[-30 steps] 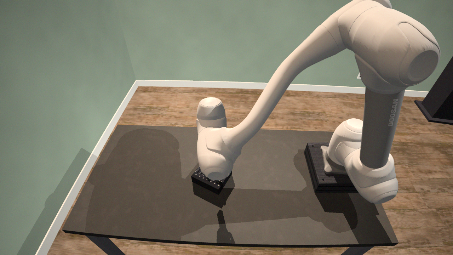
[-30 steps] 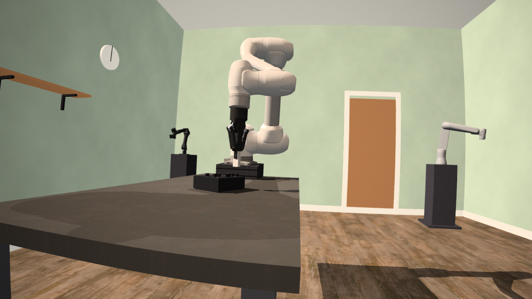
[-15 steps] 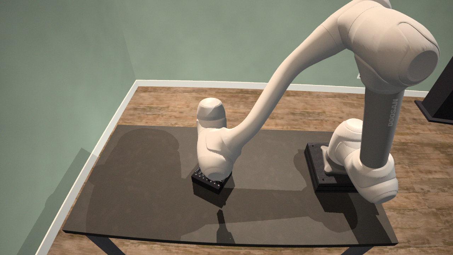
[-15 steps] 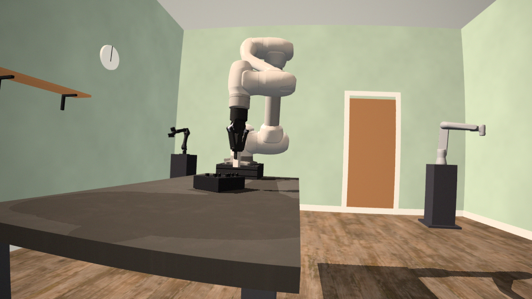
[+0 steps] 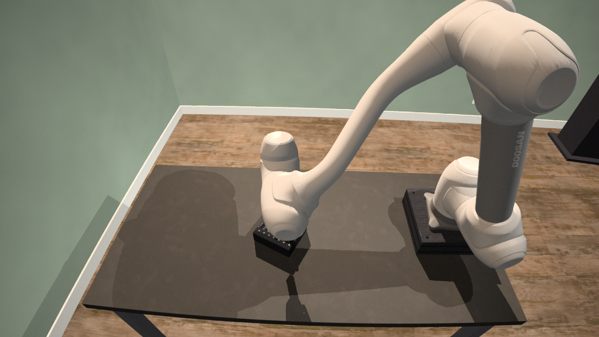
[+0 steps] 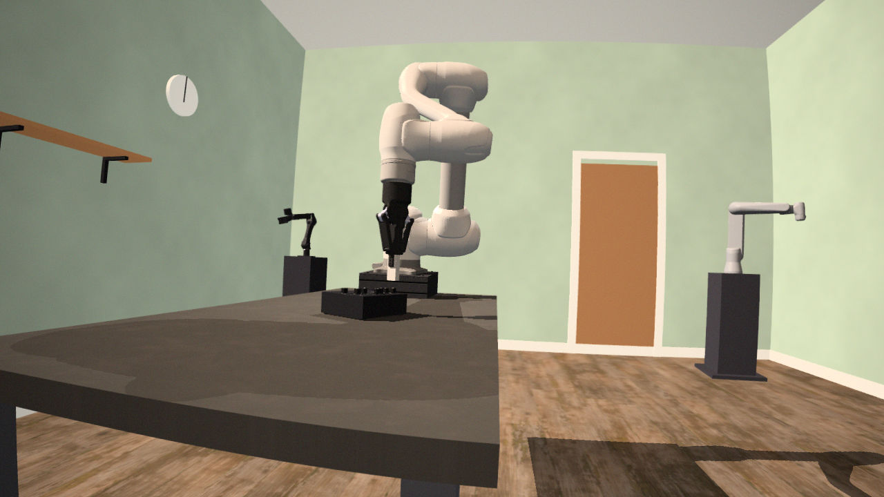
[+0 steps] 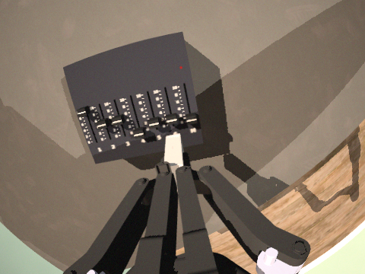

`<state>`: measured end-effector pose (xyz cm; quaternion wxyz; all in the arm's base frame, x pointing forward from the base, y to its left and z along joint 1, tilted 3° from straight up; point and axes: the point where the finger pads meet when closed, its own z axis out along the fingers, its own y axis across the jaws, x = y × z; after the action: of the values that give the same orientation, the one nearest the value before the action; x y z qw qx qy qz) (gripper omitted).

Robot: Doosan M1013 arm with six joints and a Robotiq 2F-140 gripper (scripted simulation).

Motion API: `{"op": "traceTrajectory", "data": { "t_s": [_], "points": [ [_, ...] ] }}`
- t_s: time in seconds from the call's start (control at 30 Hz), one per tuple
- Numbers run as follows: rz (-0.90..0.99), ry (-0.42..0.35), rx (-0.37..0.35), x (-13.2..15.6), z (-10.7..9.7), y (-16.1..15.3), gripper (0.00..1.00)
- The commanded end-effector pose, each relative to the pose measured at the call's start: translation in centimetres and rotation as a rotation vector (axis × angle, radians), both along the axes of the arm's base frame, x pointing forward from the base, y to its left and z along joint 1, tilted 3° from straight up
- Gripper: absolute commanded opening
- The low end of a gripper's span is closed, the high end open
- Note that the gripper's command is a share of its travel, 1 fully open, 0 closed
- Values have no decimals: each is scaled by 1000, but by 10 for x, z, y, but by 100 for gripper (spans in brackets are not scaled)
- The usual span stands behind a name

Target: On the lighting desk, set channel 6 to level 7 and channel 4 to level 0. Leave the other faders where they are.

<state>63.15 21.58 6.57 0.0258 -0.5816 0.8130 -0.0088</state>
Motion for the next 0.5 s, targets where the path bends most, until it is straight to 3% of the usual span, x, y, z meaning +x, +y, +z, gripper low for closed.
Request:
{"op": "traceTrajectory", "data": {
  "t_s": [0.0,0.47],
  "points": [
    [0,0,0,0,-3,0,10],
    [0,0,0,0,-12,1,10]
  ]
}}
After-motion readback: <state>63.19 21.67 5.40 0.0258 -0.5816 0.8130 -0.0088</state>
